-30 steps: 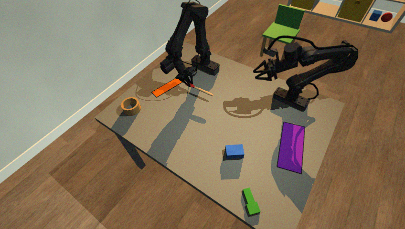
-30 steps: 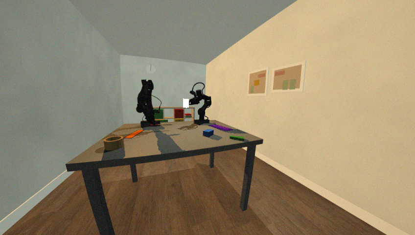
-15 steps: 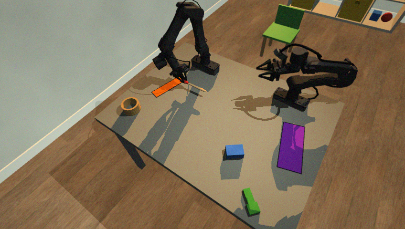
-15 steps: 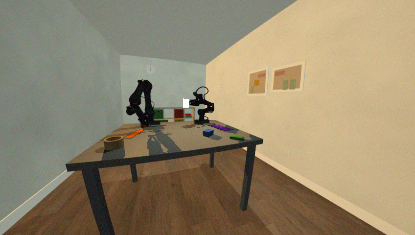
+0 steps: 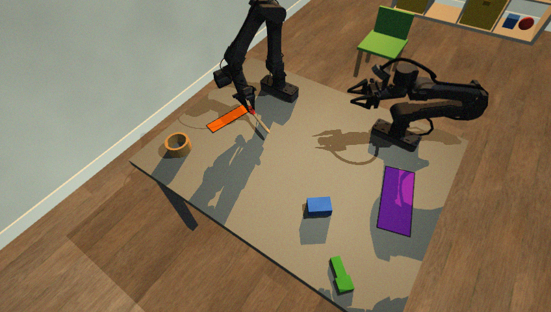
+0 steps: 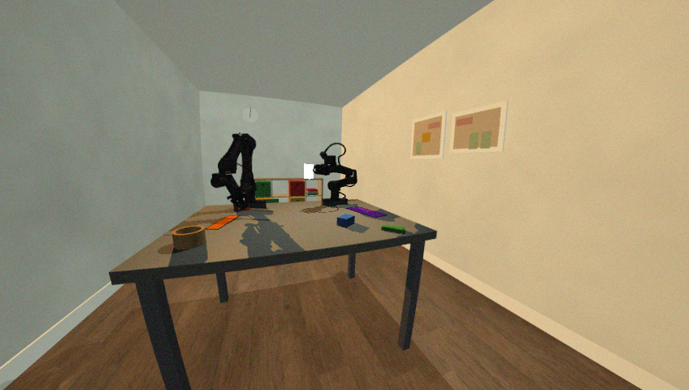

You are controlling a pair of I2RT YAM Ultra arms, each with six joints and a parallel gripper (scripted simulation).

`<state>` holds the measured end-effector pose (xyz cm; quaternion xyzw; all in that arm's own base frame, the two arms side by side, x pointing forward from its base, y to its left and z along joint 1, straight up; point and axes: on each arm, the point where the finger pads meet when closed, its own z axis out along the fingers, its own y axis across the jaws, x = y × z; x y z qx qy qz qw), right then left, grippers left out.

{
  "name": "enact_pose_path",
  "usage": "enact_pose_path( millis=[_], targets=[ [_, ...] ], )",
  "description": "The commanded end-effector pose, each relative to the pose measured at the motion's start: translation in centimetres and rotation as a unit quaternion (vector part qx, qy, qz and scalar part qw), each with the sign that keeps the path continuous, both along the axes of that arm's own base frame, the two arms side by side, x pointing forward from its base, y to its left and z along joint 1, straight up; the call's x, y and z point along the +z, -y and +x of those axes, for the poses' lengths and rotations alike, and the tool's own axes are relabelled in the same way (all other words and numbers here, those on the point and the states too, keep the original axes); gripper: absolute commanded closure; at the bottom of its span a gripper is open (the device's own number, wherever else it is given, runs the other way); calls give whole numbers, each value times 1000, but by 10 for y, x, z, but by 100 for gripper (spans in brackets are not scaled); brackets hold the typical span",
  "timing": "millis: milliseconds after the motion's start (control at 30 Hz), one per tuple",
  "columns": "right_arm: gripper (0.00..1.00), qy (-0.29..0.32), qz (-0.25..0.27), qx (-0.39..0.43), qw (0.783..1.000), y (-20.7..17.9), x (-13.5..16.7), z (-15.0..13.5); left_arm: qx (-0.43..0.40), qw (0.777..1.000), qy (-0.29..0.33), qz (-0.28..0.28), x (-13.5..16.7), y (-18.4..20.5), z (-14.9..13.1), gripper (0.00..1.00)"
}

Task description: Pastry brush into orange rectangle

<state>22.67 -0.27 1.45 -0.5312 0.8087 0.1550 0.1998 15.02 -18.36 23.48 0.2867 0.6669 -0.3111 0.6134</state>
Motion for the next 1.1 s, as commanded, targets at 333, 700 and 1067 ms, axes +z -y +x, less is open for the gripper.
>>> enact_pose_path(
  millis=[333,700,1067],
  targets=[
    [81,21,-11,-261,965,5,8,13,-31,999,21,-34,50,39,8,43],
    [81,21,-12,-417,909,8,7,10,-67,997,25,-40,65,89,17,43],
    [81,32,-6,-569,821,8,12,10,-112,992,25,-42,56,170,26,43]
  ],
)
